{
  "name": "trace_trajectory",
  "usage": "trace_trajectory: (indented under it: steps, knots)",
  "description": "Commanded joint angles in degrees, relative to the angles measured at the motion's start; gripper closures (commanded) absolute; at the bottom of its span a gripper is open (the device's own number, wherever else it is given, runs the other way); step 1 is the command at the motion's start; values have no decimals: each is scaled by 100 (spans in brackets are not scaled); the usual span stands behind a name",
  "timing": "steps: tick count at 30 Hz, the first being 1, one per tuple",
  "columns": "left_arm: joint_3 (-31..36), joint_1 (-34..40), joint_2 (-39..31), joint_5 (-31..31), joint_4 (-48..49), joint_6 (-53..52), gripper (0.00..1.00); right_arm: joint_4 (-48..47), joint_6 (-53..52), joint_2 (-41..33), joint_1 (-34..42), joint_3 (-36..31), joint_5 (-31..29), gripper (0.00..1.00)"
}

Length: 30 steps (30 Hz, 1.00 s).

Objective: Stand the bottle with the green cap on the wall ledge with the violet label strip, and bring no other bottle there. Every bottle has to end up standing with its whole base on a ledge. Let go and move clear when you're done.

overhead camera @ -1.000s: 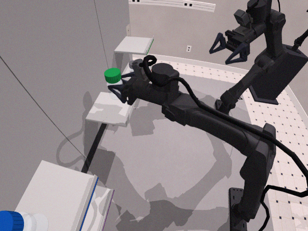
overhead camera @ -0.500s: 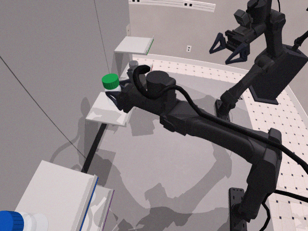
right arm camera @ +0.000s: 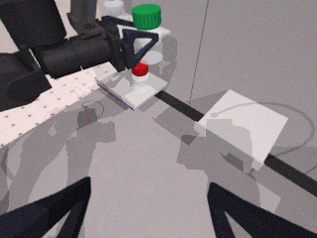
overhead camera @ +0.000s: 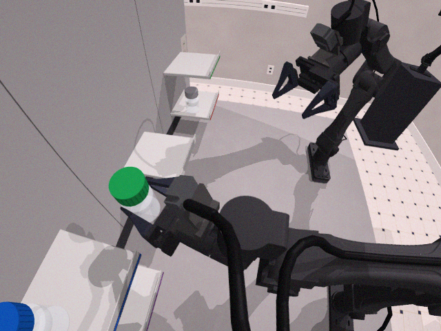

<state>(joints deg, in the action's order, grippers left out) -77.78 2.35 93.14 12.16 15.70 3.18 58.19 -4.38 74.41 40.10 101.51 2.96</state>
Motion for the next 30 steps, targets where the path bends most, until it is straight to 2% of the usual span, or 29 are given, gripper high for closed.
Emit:
trace_trajectory:
  steps: [1, 2, 3, 6, 9, 13, 17, 19, 25, 30]
  knots:
    - [322, -379, -647, 800, 577, 241, 48, -729, -42, 458, 265, 233, -35, 11]
    - [322, -379, -647, 800, 577, 241, 48, -729, -42, 458, 265, 233, -35, 11]
    - [775, -775, -985, 1175, 710, 392, 48, -840, -22, 873, 358, 511, -22, 11]
    - [1748, -1425, -1396, 1624, 1065, -37, 48, -1295, -55, 1526, 748, 605, -33, 11]
    - [2619, -1832, -1252, 2310, 1535, -573, 48, -1732, -56, 2179, 1114, 724, -49, 11]
    - [3214, -2145, -867, 2925, 2124, -1086, 48, -1924, -57, 2804, 1341, 1076, -69, 11]
    - [3381, -2533, -431, 3169, 2373, -1191, 48, -1976, -56, 3129, 1473, 1256, -78, 11]
    - [3381, -2533, -431, 3169, 2373, -1191, 48, -1976, -56, 3129, 1473, 1256, -78, 11]
    - [3334, -3264, -36, 3197, 2816, -884, 48, -1883, -53, 3182, 1513, 1318, -77, 11]
    - [3339, -3421, 144, 3195, 2908, -833, 48, -1876, -52, 3199, 1514, 1342, -78, 11]
